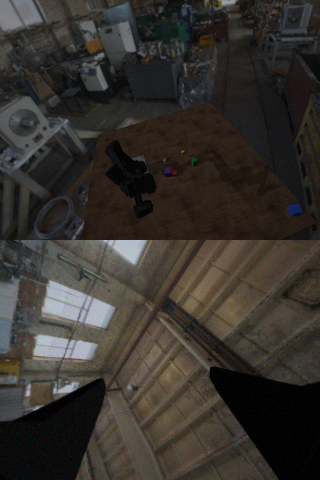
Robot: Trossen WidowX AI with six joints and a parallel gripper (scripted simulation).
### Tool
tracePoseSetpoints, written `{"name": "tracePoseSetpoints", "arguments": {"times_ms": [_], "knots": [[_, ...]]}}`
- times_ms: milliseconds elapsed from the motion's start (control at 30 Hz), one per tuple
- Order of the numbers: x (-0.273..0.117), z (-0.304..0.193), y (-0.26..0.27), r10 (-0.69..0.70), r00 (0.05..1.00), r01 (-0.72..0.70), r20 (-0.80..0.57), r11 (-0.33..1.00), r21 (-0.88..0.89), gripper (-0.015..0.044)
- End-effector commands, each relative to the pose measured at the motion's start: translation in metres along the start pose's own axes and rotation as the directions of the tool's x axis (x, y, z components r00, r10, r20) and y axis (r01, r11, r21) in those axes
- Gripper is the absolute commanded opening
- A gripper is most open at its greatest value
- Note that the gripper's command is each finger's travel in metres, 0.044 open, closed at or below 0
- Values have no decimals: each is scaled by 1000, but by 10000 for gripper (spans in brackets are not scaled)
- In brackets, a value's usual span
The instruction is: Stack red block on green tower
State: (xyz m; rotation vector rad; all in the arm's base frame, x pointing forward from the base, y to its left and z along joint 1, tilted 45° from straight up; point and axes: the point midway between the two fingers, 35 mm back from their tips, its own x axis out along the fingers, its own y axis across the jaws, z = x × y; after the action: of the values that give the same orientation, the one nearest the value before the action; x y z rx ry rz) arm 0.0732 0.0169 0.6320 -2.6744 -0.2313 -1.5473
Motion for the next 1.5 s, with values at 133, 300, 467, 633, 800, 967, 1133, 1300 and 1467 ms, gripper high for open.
{"name": "tracePoseSetpoints", "arguments": {"times_ms": [133,300,467,633,800,967,1133,1300,1467], "knots": [[-2,66,100,289,948,-309,133,735,604,440],[-16,134,146,432,849,-470,305,352,810,440],[-43,210,171,512,695,-552,504,-68,831,440],[-81,286,173,530,491,-545,691,-431,719,440],[-129,351,158,502,250,-463,828,-689,558,440],[-184,399,131,455,-6,-346,891,-837,425,440],[-240,428,99,419,-253,-244,872,-900,361,440],[-293,437,69,418,-457,-199,785,-908,369,440],[-337,433,45,462,-594,-224,659,-881,416,440]]}}
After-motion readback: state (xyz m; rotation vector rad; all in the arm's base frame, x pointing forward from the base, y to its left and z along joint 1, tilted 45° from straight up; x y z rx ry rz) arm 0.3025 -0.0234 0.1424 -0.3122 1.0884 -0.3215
